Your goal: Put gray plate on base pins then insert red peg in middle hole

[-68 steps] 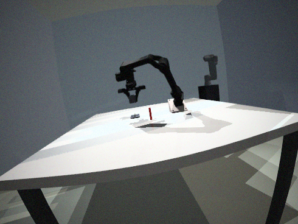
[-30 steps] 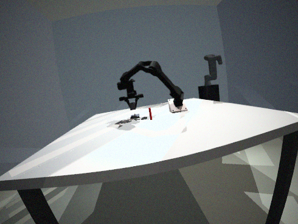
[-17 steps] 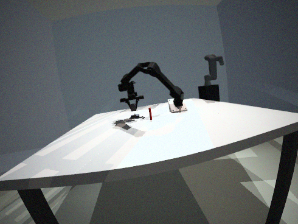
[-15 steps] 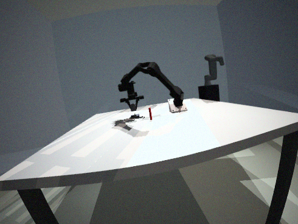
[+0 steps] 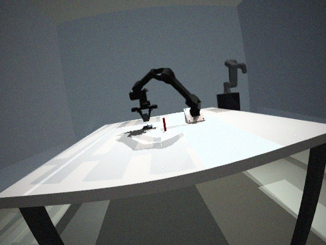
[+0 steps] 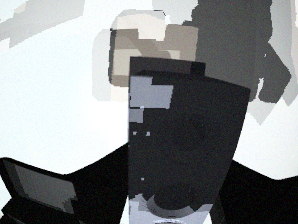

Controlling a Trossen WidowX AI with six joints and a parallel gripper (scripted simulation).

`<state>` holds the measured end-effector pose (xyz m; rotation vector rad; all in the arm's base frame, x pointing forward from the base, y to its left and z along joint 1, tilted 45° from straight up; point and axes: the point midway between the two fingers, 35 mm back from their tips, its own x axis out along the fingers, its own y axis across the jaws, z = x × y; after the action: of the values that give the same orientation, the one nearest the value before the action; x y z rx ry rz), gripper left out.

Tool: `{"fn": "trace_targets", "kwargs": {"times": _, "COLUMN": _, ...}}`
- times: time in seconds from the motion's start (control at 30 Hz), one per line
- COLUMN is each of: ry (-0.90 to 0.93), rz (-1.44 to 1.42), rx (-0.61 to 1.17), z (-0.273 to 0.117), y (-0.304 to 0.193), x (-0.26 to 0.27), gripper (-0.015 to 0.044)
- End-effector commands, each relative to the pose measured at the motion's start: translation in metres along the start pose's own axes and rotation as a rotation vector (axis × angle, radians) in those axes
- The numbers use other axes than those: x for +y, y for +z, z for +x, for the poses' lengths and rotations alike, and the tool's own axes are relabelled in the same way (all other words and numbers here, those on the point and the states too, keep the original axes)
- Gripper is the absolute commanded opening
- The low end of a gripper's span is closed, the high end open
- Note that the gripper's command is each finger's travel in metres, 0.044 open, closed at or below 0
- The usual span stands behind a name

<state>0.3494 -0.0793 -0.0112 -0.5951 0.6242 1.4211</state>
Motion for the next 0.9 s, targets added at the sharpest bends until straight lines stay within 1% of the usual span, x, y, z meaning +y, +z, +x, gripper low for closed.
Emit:
{"fn": "trace_targets", "kwargs": {"times": 0.0, "ry": 0.001, "rz": -0.004, "rx": 0.004, "z": 0.001, "y": -0.002, "x": 0.000, "gripper": 0.0000}}
{"fn": "trace_targets", "kwargs": {"times": 0.87, "ry": 0.001, "rz": -0.004, "rx": 0.003, "z": 0.038, "y": -0.002, "x": 0.000, "gripper": 0.0000}}
